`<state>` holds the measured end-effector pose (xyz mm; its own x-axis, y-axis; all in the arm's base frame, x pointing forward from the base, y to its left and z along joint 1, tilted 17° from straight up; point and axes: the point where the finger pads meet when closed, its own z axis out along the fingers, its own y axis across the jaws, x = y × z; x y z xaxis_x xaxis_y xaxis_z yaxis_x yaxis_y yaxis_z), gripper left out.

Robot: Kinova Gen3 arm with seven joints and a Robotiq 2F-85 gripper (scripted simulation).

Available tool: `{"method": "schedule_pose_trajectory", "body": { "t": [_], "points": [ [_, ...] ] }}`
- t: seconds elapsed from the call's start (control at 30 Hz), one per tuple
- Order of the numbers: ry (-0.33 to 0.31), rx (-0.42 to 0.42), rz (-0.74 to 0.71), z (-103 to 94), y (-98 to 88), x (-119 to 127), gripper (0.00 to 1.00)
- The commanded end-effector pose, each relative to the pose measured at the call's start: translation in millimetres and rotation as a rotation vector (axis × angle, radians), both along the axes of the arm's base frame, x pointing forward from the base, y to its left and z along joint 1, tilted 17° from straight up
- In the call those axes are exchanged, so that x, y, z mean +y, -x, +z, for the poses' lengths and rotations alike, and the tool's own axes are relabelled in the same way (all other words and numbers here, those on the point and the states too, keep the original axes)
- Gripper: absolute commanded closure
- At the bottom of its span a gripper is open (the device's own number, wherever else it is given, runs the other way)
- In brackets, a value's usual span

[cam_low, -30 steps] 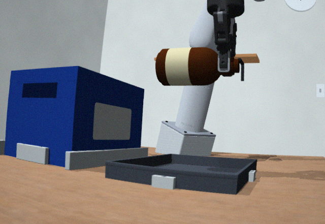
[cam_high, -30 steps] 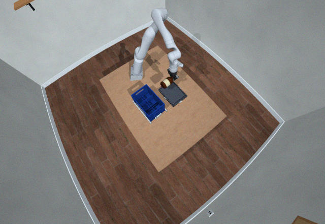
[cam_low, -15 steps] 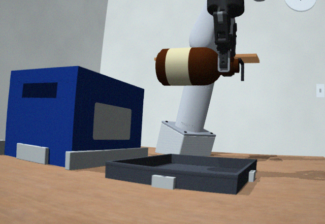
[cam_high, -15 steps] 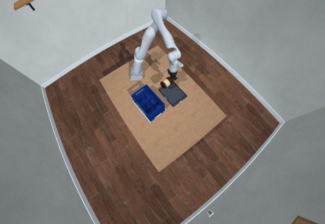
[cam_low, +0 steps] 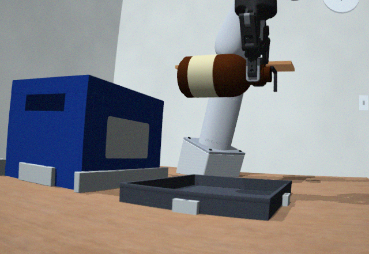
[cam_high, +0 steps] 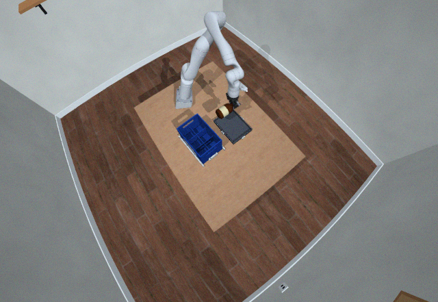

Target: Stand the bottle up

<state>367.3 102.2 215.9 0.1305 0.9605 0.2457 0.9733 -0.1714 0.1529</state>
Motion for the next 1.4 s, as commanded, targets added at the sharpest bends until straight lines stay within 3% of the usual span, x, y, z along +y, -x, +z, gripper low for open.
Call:
{"method": "schedule_pose_trajectory", "body": {
  "t": [0.0,0.47,1.37],
  "points": [
    [0.000,0.000,-0.003,0.2,-0.1,0.5,1.00],
    [-0.035,0.040,-0.179,0.2,-0.1,0.5,1.00],
    [-0.037,0.042,-0.188,0.2,-0.1,0.5,1.00]
  ]
}}
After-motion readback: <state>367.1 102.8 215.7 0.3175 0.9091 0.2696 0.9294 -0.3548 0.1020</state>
